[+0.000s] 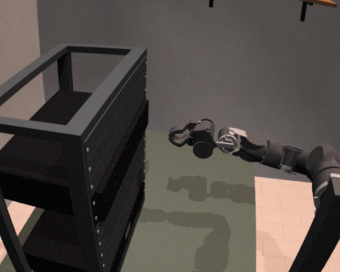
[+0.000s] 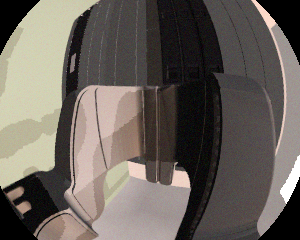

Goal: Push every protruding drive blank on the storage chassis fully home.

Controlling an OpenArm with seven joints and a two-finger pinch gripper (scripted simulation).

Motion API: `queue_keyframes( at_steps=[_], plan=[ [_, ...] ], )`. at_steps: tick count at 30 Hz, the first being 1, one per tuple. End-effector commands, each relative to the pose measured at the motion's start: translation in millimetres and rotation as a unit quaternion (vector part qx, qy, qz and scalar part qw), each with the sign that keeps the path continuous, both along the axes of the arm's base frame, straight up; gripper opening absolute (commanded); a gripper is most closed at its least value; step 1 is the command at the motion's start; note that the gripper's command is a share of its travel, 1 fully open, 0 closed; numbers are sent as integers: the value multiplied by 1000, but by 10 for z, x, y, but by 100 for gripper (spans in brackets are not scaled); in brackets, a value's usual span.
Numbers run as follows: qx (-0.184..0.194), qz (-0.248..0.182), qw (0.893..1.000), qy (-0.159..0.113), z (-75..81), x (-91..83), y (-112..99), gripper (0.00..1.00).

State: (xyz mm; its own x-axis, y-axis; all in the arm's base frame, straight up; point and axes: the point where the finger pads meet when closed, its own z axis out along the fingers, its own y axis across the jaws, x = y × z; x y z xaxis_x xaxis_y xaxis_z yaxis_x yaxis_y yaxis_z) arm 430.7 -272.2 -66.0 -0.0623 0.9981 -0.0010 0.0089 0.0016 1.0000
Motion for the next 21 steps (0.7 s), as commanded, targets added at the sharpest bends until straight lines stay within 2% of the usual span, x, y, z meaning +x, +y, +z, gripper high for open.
queue_keyframes(
  at_steps=[1,8,18,21],
  plan=[
    [3,-3,1000,-4,38,-35,-15,0],
    [3,-3,1000,-4,40,-202,-23,0],
    [3,-4,1000,-4,40,-235,-29,0],
    [3,-3,1000,-7,153,-249,-79,0]
  ],
)
